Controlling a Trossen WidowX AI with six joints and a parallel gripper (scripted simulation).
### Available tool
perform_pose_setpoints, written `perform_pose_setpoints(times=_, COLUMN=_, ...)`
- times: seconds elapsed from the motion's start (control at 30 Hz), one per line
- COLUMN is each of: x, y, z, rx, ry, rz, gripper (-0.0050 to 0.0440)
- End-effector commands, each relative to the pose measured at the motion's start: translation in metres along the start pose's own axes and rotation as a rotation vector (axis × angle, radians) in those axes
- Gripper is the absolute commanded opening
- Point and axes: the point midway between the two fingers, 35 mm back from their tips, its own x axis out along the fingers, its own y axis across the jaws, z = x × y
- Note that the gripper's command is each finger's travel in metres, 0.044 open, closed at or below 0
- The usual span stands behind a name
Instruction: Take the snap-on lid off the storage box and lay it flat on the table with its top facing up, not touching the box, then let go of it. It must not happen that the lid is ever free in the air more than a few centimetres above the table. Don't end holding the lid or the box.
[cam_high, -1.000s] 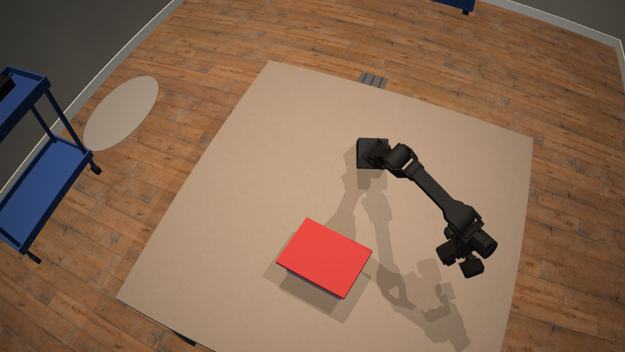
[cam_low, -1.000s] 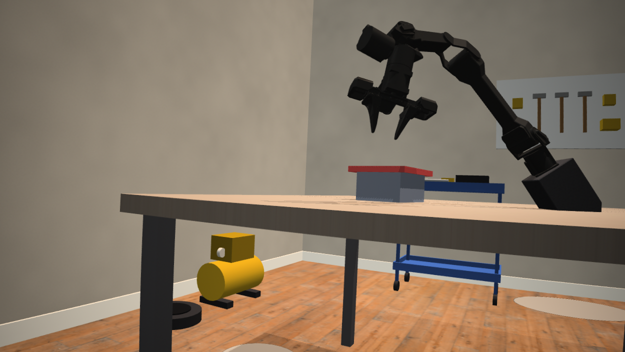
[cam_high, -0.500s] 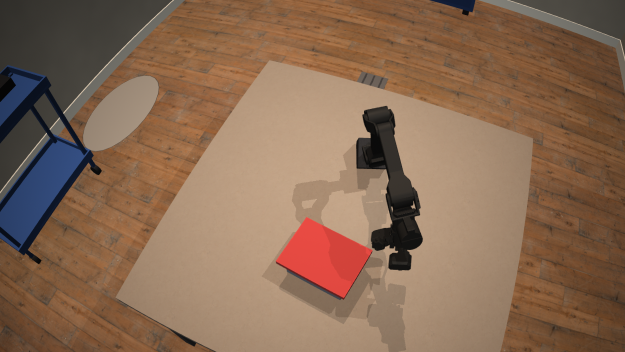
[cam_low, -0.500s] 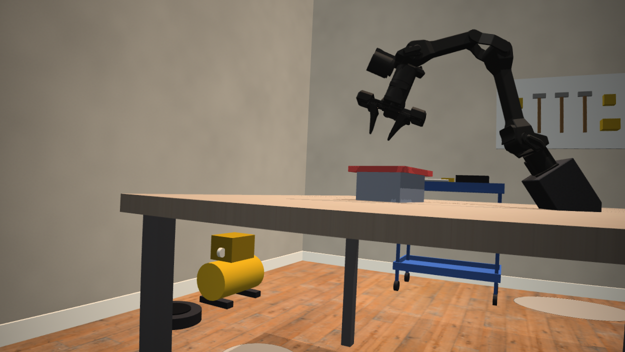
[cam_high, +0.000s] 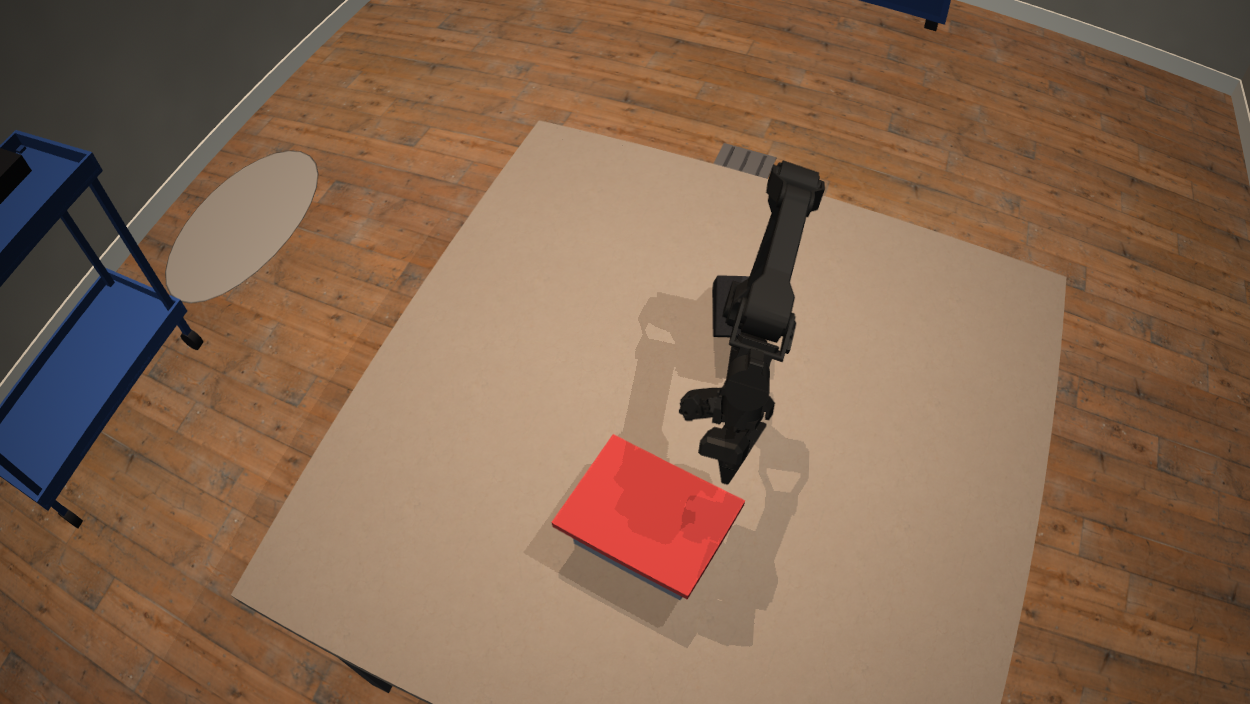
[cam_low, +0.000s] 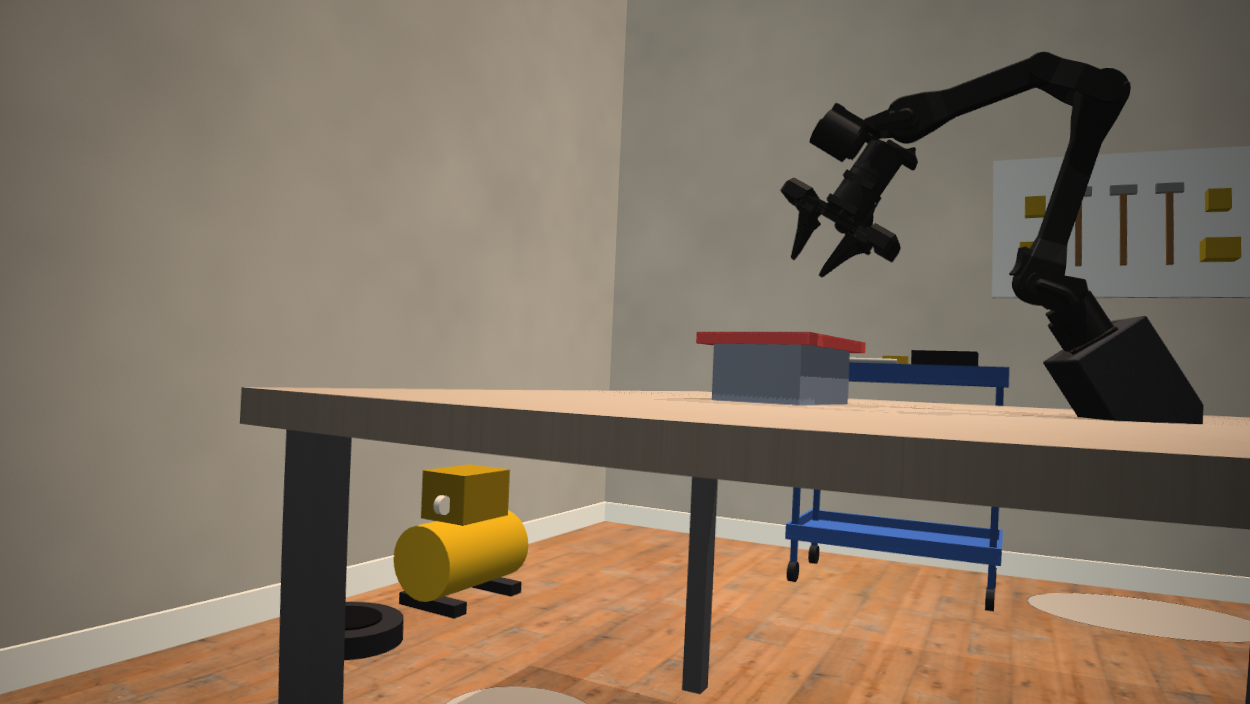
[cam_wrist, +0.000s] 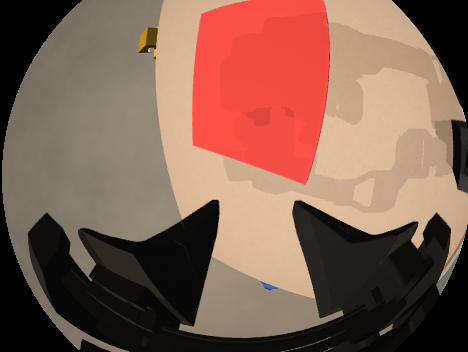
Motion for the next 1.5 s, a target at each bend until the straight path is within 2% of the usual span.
perform_pose_setpoints(times=0.0, x=-0.008, y=-0.009, z=0.015, rx=0.015, ry=0.011, rz=0.041, gripper=0.0235)
perform_pose_setpoints(times=0.07, x=-0.016, y=-0.015, z=0.029, rx=0.033, ry=-0.028, rz=0.088, gripper=0.0235)
perform_pose_setpoints(times=0.3, x=-0.030, y=-0.041, z=0.053, rx=0.040, ry=-0.086, rz=0.202, gripper=0.0235)
perform_pose_setpoints(times=0.63, x=-0.038, y=-0.064, z=0.079, rx=0.035, ry=-0.183, rz=0.309, gripper=0.0235)
perform_pose_setpoints(times=0.93, x=-0.037, y=-0.059, z=0.075, rx=0.037, ry=-0.194, rz=0.304, gripper=0.0235)
perform_pose_setpoints(times=1.23, x=-0.037, y=-0.066, z=0.080, rx=0.033, ry=-0.189, rz=0.314, gripper=0.0235)
perform_pose_setpoints(times=1.47, x=-0.003, y=-0.087, z=0.088, rx=0.032, ry=-0.190, rz=0.311, gripper=0.0235)
